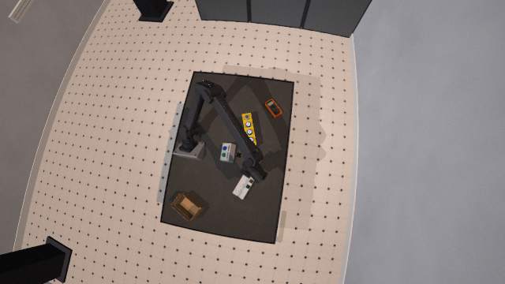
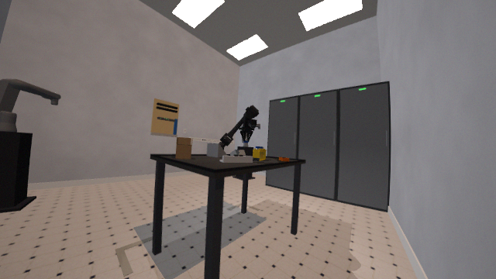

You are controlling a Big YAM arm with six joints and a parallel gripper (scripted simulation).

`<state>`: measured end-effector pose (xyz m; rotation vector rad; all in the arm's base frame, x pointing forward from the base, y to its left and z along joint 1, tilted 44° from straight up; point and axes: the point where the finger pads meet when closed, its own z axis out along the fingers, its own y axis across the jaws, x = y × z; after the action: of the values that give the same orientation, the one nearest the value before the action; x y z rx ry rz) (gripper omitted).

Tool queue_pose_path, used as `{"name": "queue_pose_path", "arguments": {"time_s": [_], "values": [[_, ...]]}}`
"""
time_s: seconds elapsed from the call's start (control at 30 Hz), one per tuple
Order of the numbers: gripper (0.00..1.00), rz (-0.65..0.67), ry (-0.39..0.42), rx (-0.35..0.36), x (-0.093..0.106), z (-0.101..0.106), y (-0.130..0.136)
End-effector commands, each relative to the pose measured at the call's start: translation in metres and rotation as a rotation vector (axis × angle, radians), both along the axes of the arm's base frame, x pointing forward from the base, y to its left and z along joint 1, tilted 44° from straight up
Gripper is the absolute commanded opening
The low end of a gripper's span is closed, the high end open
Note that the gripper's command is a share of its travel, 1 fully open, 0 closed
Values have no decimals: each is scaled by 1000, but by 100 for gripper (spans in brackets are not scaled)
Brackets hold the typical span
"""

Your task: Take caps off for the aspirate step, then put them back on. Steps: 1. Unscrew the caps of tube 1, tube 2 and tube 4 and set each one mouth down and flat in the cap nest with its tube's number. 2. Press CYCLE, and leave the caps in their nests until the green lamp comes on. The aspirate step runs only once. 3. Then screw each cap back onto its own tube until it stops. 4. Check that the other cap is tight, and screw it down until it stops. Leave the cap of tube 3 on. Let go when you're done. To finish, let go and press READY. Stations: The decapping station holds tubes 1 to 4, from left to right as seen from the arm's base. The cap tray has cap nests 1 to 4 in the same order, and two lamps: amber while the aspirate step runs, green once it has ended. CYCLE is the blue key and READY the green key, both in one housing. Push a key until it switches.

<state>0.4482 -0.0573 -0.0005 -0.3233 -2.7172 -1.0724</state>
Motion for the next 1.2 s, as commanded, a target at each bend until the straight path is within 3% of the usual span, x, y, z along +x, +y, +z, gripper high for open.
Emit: {"name": "queue_pose_path", "arguments": {"time_s": [0.0,0.83,0.9,0.97,1.17], "values": [[0,19,15,0,0,-14,20],[0,20,17,0,-16,-93,96],[0,20,17,0,-17,-95,98],[0,20,-9,-6,-3,-91,96],[0,21,-8,-6,-4,-91,95]]}}
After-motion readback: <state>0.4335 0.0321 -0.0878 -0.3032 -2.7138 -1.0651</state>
